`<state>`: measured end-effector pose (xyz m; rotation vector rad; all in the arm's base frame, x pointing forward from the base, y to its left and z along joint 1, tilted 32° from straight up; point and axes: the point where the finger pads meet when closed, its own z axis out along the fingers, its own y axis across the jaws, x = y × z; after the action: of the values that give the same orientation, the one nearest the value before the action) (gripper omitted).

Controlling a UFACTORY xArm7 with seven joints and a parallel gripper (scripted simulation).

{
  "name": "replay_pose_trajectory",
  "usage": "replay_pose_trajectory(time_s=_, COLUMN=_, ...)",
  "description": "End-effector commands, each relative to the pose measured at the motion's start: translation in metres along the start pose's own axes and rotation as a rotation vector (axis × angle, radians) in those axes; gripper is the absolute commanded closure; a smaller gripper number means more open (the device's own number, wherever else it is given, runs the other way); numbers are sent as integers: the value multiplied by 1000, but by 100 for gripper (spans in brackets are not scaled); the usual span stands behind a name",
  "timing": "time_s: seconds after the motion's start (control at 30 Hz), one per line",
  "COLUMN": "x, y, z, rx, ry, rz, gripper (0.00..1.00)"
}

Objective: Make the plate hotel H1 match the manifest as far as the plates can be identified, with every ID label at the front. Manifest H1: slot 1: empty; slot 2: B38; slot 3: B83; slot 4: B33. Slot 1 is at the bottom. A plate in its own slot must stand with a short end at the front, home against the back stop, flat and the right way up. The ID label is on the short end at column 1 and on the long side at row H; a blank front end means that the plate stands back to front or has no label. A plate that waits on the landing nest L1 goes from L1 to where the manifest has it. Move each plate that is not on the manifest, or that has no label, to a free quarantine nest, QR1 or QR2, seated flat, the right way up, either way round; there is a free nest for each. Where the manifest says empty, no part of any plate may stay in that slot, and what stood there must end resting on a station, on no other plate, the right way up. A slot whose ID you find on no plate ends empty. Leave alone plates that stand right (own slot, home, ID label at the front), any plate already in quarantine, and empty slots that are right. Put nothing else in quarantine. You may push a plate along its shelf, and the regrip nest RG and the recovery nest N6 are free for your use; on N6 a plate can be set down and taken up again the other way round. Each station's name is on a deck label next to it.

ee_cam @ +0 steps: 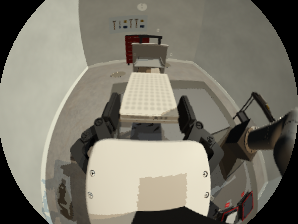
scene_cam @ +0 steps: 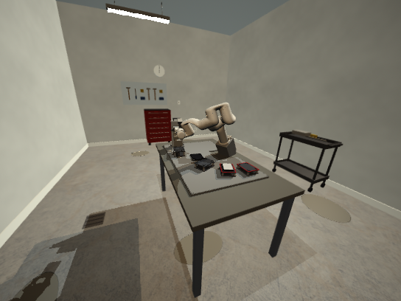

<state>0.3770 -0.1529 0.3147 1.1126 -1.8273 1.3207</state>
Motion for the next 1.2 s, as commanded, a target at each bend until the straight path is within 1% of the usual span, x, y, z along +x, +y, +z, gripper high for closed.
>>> replay_pose_trajectory(time_s=0.0, x=1, y=0, z=0, rx=-1, ry=0, rz=3, gripper=100)
replay_pose_trajectory(time_s=0.23, x=1, y=0, z=3, rx=-1, ry=0, rz=3, gripper=100)
replay_pose_trajectory(time_s=1.17, x=1, y=0, z=38, rx=-1, ry=0, rz=3, gripper=100)
